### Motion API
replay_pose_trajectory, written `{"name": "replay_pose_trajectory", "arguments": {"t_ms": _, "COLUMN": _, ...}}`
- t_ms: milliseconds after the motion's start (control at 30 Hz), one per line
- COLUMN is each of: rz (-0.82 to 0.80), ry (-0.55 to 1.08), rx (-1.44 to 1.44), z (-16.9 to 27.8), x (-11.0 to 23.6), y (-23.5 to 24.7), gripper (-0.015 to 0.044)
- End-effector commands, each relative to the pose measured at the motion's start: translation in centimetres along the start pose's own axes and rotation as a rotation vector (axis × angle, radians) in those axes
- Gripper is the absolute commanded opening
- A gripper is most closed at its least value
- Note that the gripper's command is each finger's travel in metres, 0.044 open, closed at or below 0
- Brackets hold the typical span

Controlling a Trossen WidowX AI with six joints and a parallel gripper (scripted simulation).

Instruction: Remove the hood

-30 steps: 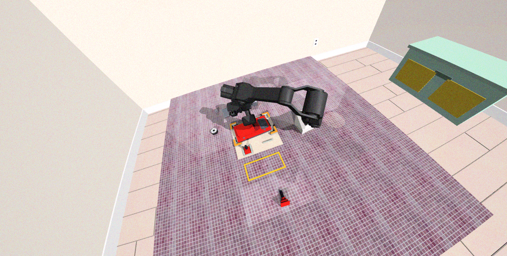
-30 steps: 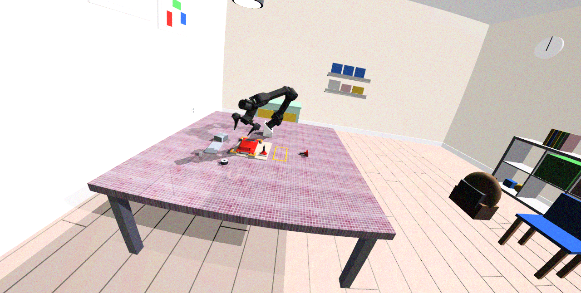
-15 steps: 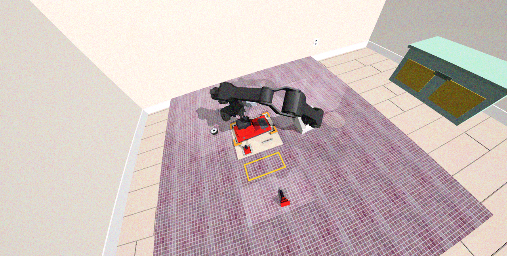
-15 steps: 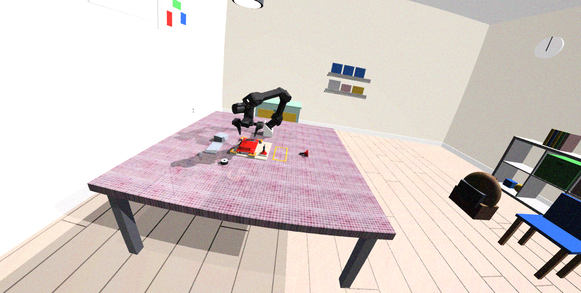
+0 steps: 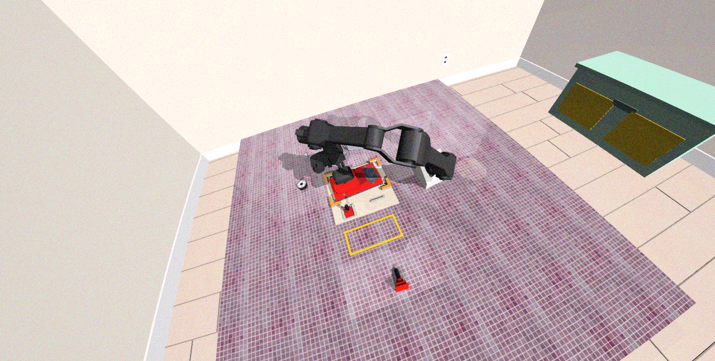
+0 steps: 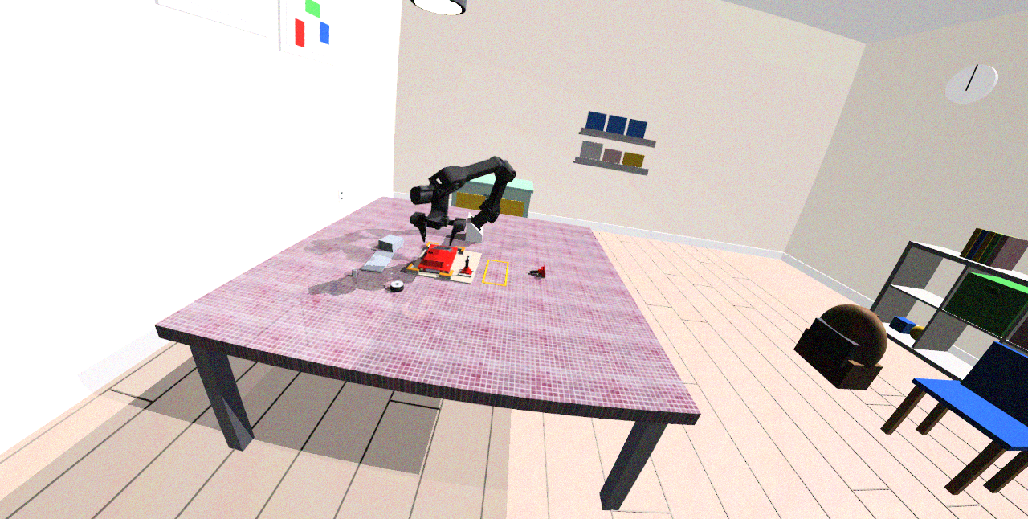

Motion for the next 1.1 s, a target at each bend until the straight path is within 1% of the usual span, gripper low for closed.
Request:
{"name": "replay_pose_trajectory", "arguments": {"t_ms": 0, "rz": -0.008, "ry": 0.002, "rx": -0.009, "z": 0.2, "x": -0.5, "y": 0.1, "gripper": 0.044}}
{"name": "replay_pose_trajectory", "arguments": {"t_ms": 1067, "rz": -0.009, "ry": 0.001, "rx": -0.009, "z": 0.3, "x": -3.4, "y": 0.2, "gripper": 0.044}}
Point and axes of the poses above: the point midway between the two fingers, 35 mm back from their tips, its own x axis back along the fingers, its own y axis across the jaws, z = x × y, the point moved 5 cm from there along x, back along the fingers, and after that the axes turned 14 degrees about x, right-handed, at the moved point
